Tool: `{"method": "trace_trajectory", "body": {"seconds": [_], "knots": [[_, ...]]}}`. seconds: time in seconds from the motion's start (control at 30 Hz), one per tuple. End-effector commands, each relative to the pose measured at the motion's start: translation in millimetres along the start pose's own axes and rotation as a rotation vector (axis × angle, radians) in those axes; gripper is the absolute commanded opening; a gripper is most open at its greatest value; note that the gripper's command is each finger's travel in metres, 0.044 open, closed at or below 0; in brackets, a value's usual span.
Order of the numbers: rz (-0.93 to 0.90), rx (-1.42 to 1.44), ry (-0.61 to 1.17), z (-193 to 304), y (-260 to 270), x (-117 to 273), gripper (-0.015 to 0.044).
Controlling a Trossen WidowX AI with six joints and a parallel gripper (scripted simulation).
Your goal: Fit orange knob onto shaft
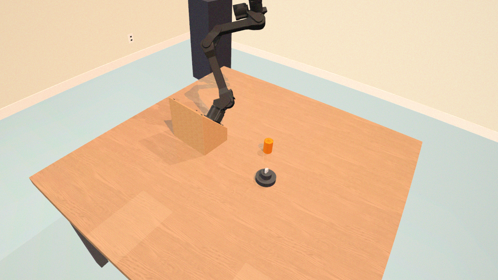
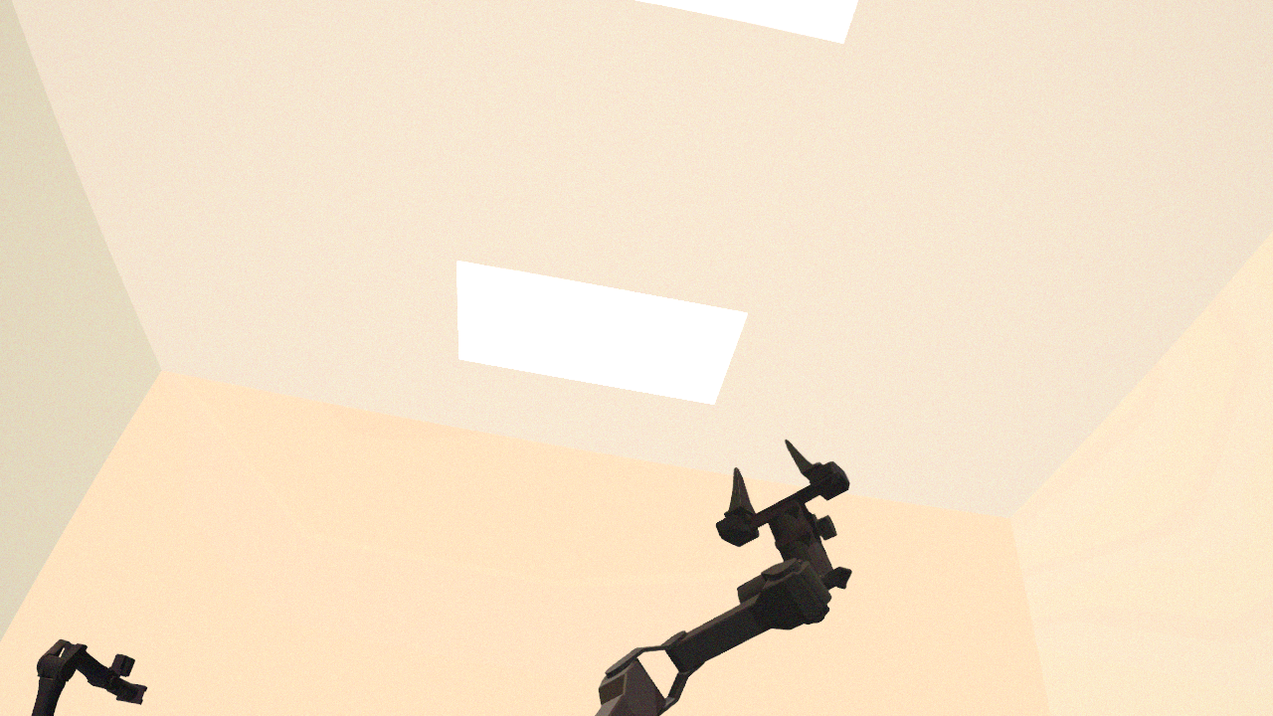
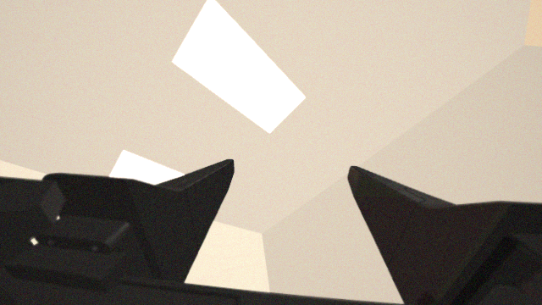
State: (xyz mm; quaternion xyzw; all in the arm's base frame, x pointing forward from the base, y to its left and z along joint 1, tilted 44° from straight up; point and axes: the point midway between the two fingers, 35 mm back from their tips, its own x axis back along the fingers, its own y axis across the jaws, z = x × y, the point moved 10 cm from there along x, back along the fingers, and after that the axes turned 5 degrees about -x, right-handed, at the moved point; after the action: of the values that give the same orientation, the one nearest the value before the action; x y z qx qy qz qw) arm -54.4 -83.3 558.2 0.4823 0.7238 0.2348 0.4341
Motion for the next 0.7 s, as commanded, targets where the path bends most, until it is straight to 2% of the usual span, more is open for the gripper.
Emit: {"method": "trace_trajectory", "body": {"seconds": [0.0,0.03,0.3,0.67], "knots": [[0.000,0.000,0.000,0.0,0.0,0.0,0.0426],[-0.005,0.010,-0.004,0.6,1.5,0.5,0.0440],[-0.251,0.443,-0.184,40.9,67.0,23.8,0.0440],[-0.707,1.038,-0.333,148.5,134.7,60.9,0.0440]]}}
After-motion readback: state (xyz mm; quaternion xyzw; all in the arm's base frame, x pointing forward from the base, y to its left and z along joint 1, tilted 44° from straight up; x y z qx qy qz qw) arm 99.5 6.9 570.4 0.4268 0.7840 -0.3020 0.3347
